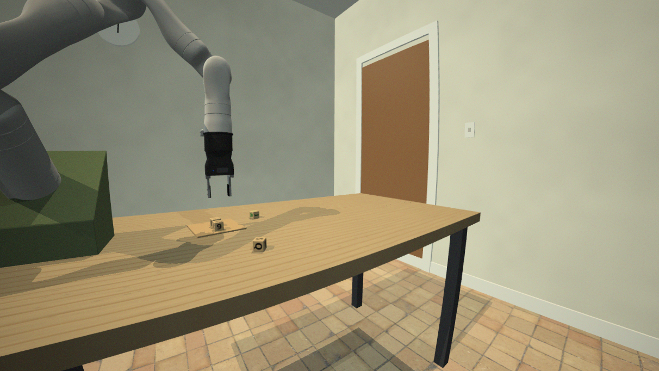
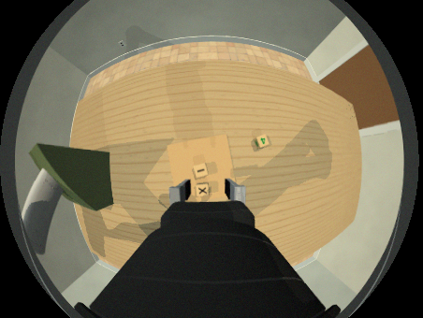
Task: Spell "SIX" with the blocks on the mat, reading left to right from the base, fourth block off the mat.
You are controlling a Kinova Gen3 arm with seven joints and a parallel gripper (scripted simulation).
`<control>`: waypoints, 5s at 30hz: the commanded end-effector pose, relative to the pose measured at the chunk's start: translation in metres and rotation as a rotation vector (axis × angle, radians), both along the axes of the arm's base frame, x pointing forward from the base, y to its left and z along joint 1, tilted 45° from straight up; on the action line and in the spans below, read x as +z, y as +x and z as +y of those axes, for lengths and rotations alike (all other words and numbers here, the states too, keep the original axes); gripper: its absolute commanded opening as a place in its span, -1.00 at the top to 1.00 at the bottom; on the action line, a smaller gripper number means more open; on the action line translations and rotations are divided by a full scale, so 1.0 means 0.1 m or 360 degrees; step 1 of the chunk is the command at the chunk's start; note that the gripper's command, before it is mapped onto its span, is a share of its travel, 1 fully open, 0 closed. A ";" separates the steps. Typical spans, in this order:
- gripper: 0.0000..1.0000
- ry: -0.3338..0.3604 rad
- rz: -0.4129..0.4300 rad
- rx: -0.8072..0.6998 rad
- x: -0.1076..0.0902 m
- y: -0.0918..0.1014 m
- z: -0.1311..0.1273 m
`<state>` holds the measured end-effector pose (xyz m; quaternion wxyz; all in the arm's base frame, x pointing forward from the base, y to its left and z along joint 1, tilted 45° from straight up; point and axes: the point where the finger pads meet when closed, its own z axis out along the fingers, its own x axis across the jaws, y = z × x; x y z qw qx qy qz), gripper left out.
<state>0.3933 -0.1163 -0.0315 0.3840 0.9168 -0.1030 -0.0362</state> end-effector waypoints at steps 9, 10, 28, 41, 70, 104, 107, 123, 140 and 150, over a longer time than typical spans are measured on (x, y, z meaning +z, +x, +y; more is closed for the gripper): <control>-1.00 -0.0090 -0.0500 -0.0512 1.10 0.20 -1.26; -1.00 -0.0103 -0.0544 -0.0559 1.21 0.19 -1.38; -1.00 -0.0141 -0.0653 -0.0676 1.47 0.12 -1.68; -1.00 -0.0141 -0.0653 -0.0676 1.47 0.12 -1.68; -1.00 -0.0141 -0.0654 -0.0676 1.42 0.11 -1.73; -1.00 -0.0141 -0.0654 -0.0676 1.13 0.05 -2.02; -1.00 -0.0141 -0.0654 -0.0676 1.12 0.05 -2.03; -1.00 -0.0141 -0.0654 -0.0676 1.11 0.05 -2.05; -1.00 -0.0141 -0.0654 -0.0676 1.11 0.05 -2.05; -1.00 -0.0141 -0.0654 -0.0676 1.11 0.05 -2.05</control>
